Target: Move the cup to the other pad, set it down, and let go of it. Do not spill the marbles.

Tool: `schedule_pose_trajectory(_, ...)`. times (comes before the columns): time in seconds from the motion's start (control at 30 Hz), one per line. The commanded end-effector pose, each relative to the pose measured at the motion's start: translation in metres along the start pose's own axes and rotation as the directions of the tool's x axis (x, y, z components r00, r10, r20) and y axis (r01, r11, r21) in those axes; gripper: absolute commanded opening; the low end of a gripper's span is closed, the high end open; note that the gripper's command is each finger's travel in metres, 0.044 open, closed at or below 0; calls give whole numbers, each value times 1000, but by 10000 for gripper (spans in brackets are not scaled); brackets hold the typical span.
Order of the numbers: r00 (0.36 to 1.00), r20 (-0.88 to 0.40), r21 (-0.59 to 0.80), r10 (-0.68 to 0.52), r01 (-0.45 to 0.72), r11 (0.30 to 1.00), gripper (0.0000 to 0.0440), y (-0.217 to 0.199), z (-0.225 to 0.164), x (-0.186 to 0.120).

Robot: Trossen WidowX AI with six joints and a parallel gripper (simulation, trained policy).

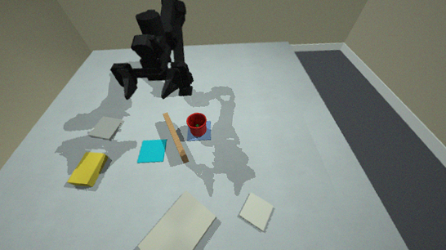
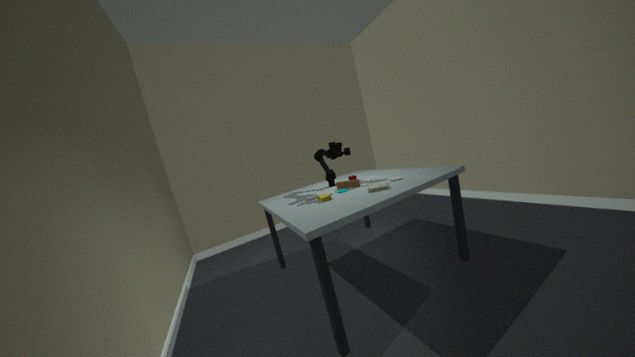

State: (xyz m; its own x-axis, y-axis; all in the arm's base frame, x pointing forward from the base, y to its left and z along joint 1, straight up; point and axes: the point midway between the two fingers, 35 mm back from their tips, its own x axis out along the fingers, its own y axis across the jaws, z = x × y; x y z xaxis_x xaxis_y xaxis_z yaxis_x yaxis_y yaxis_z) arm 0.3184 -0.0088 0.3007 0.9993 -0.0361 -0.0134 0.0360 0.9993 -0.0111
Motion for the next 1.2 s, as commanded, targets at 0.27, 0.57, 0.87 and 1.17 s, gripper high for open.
schedule_pose_trajectory(0.27, 999, -47, 8, 25, -24, 1000, 164, 6, -2, -4)
schedule_pose_trajectory(0.57, 989, -136, 49, 51, -45, 998, 35, 14, -7, -6)
schedule_pose_trajectory(0.87, 969, -230, 130, 89, -61, 990, 91, 24, -7, -8)
schedule_pose_trajectory(1.17, 936, -329, 219, 125, -54, 974, 91, 36, -8, -9)
